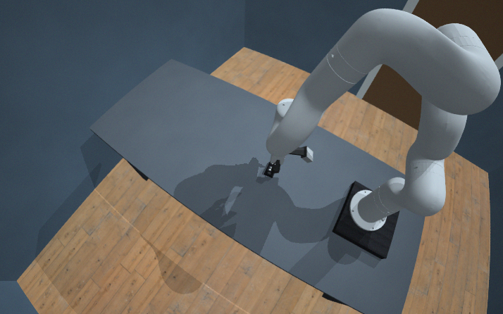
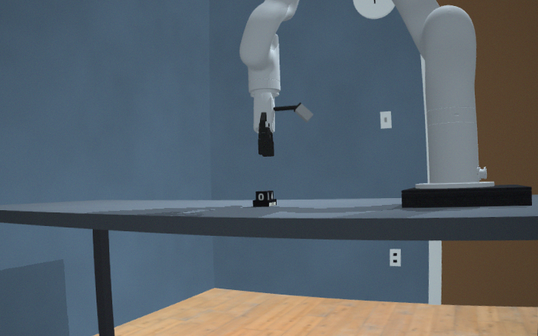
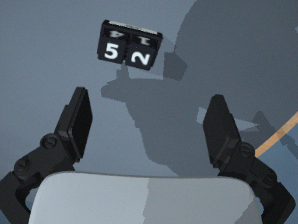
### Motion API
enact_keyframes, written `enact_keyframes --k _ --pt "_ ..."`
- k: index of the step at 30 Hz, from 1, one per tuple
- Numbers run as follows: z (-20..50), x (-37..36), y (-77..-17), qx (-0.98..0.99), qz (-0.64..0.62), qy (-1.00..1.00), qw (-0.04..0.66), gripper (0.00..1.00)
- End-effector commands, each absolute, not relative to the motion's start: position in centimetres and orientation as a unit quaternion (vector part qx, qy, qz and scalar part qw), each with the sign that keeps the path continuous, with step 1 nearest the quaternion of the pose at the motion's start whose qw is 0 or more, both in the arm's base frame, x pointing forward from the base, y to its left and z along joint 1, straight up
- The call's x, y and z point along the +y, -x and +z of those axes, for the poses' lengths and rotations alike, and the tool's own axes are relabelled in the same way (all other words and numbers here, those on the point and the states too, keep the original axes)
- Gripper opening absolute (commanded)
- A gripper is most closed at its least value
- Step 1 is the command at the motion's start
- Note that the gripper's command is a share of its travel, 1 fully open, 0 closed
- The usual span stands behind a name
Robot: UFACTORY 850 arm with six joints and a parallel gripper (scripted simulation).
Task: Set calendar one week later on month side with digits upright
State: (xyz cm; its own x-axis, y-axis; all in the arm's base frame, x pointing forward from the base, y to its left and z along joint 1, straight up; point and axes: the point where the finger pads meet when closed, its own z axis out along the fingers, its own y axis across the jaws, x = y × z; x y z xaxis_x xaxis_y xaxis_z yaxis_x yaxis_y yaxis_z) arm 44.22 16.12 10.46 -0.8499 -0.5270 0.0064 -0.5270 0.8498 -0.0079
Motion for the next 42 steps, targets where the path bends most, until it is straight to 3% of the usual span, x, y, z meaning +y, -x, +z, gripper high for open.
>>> enact_keyframes --k 1,21,42 --pt "10.1 17.5 -42.5 -0.935 0.0 -0.356 0.0 1.0" --pt "8.9 20.7 -36.9 -0.814 0.0 -0.581 0.0 1.0" --pt "3.8 20.8 -36.7 -0.81 -0.001 -0.587 0.0 1.0"
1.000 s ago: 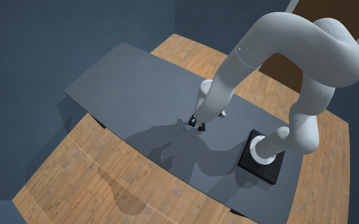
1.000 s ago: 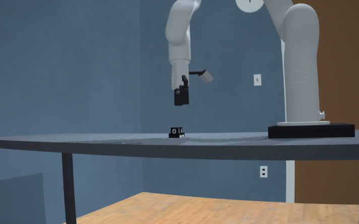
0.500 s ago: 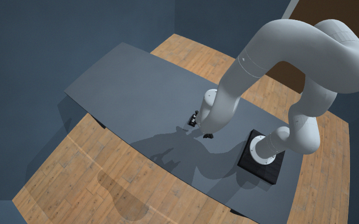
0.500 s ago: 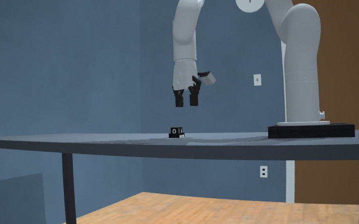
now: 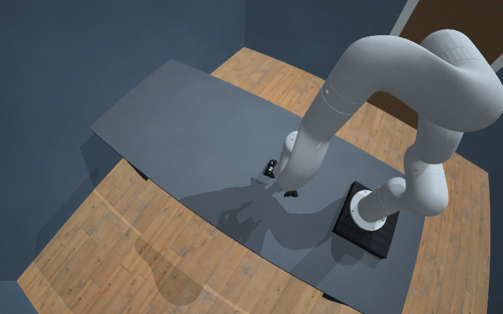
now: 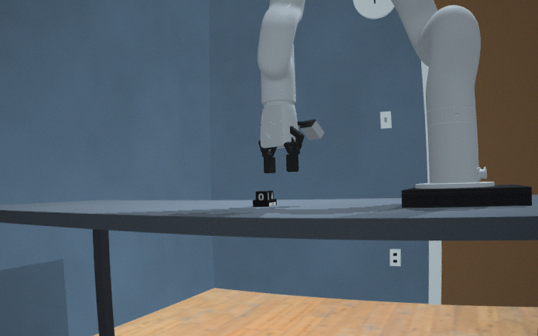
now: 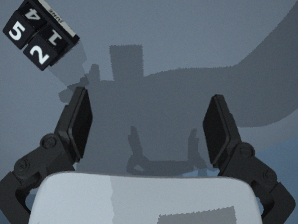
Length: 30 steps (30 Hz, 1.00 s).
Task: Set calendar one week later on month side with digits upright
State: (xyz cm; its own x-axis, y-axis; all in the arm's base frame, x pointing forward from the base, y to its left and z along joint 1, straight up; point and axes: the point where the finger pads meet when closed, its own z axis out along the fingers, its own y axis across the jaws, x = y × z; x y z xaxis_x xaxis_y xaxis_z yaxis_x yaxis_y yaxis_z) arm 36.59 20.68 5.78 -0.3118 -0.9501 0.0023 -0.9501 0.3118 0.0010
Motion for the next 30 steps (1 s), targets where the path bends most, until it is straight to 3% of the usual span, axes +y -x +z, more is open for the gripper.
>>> enact_keyframes --k 1,30 --pt "3.5 20.78 -36.74 -0.81 -0.001 -0.587 0.0 1.0" --pt "2.87 20.78 -36.74 -0.81 -0.001 -0.587 0.0 1.0"
